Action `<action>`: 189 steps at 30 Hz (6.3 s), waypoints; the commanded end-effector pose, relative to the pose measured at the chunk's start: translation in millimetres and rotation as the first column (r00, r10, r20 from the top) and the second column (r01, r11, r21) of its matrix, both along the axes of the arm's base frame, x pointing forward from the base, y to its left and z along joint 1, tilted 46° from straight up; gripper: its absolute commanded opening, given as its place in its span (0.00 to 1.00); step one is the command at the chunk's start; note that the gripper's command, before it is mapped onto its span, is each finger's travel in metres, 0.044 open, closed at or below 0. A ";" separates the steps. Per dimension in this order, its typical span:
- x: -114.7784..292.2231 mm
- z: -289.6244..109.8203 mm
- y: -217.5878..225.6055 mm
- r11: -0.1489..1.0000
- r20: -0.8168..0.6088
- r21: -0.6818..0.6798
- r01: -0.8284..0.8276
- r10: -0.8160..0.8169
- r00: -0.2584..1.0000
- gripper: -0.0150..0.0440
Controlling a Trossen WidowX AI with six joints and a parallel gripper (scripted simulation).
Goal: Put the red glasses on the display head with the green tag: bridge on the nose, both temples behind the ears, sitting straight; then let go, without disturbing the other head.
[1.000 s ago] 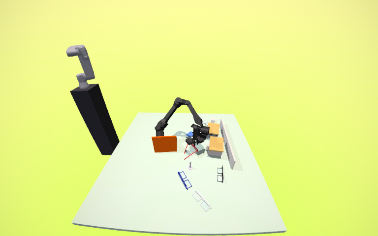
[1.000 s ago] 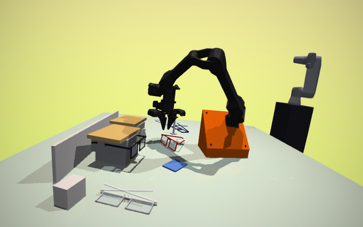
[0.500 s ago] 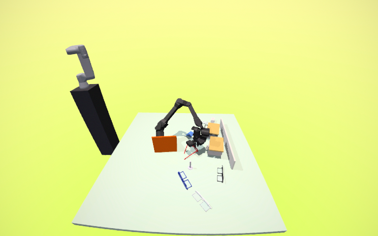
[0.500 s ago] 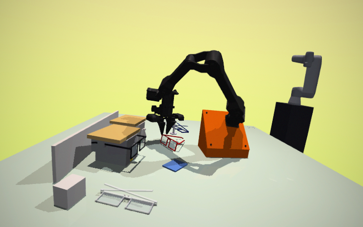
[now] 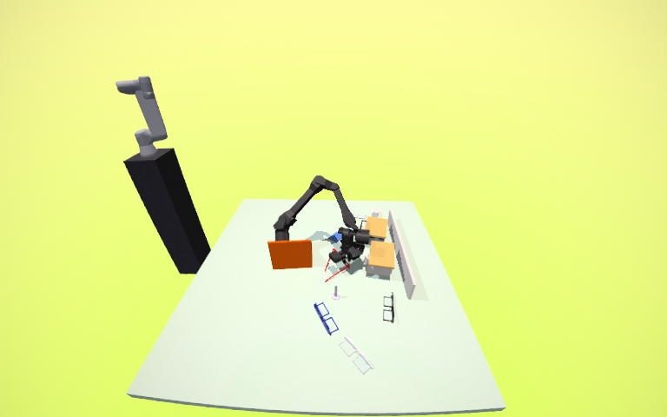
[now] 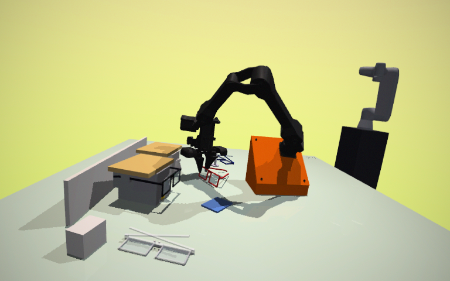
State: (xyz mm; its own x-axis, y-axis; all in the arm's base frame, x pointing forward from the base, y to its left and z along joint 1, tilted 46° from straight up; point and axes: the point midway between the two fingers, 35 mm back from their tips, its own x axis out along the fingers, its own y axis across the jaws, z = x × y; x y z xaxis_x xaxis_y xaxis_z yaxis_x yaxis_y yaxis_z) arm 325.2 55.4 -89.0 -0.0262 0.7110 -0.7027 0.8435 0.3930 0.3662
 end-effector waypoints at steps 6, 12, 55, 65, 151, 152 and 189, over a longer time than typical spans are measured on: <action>-4.5 -5.5 5.9 1.000 -0.016 0.008 0.000 0.000 1.000 0.46; -6.4 -6.3 5.1 1.000 -0.016 0.008 0.000 0.000 1.000 0.46; -2.0 60.0 -69.3 1.000 -0.015 0.001 0.001 0.000 1.000 0.25; 3.6 53.1 -85.0 0.999 0.027 0.000 -0.040 0.040 0.999 0.25; 33.9 -95.2 -146.4 0.934 0.349 -0.057 -0.354 0.351 0.869 0.25; 34.3 -95.2 -146.4 0.934 0.349 -0.057 -0.354 0.351 0.869 0.25; 49.0 -95.3 -146.0 0.934 0.350 -0.057 -0.354 0.351 0.869 0.25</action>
State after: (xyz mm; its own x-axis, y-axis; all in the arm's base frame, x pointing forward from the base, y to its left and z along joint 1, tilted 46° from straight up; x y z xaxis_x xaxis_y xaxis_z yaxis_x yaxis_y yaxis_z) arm 370.4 -90.9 -185.1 -0.0377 0.7041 -0.7091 0.4669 0.6398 0.6104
